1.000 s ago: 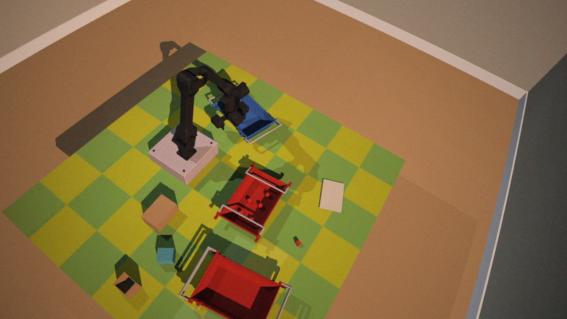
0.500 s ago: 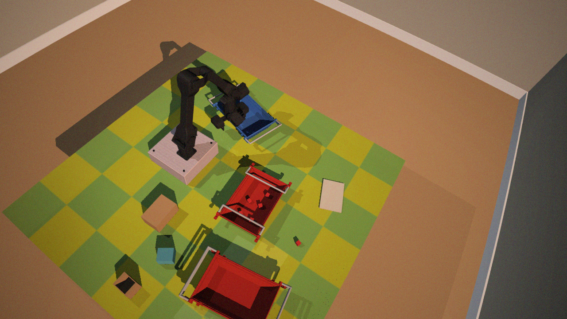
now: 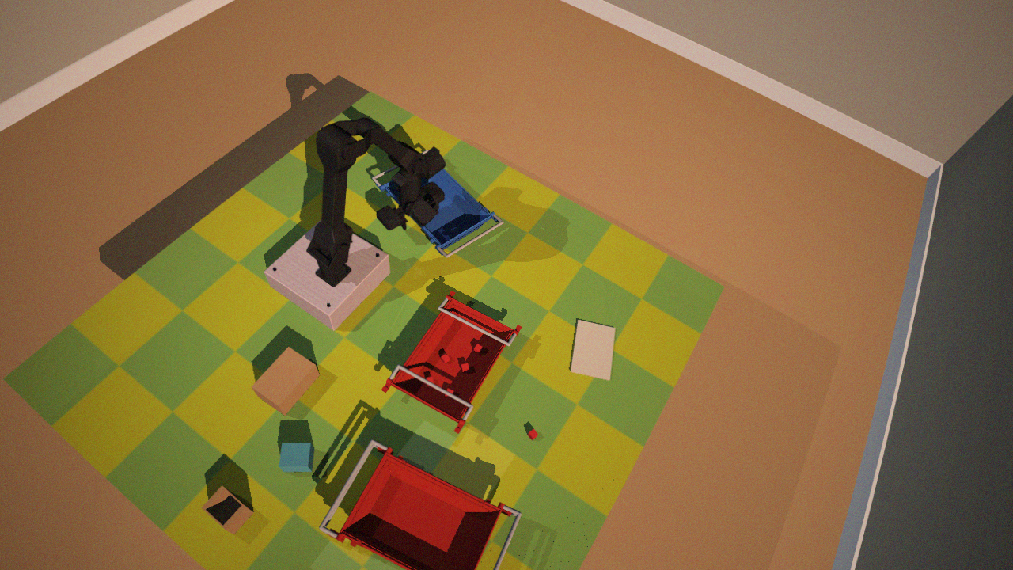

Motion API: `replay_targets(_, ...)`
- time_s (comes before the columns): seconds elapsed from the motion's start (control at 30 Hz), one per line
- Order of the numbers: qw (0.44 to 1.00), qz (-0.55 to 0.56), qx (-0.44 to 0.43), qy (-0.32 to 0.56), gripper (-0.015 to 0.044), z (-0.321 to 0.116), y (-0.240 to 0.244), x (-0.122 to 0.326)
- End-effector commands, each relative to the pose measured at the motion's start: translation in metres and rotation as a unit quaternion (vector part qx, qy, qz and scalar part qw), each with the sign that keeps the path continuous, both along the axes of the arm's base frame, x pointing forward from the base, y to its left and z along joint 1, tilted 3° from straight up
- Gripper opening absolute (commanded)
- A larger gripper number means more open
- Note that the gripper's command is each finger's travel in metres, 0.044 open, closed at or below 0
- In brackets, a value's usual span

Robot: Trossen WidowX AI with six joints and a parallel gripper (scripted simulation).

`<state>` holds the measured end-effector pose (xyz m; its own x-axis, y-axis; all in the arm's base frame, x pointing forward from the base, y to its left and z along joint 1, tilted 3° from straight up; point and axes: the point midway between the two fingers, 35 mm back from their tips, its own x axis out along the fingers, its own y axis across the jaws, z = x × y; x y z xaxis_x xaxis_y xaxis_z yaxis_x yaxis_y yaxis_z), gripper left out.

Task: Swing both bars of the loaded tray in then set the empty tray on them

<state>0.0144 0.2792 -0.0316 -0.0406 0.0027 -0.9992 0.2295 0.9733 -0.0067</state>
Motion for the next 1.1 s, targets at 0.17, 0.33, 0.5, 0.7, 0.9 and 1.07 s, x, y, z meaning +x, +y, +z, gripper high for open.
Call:
replay_targets(0.17, 1.000, -0.002, -0.003, 0.000, 0.0173, -0.002, -0.002, 0.000)
replay_targets(0.33, 1.000, -0.002, -0.003, 0.000, 0.0140, -0.002, -0.002, 0.000)
replay_targets(0.5, 1.000, -0.002, -0.003, 0.000, 0.0107, -0.002, -0.002, 0.000)
replay_targets(0.7, 1.000, -0.002, -0.003, 0.000, 0.0067, -0.002, -0.002, 0.000)
replay_targets(0.9, 1.000, -0.002, -0.003, 0.000, 0.0027, -0.002, -0.002, 0.000)
replay_targets(1.07, 1.000, -0.002, -0.003, 0.000, 0.0000, 0.009, 0.000, 0.000)
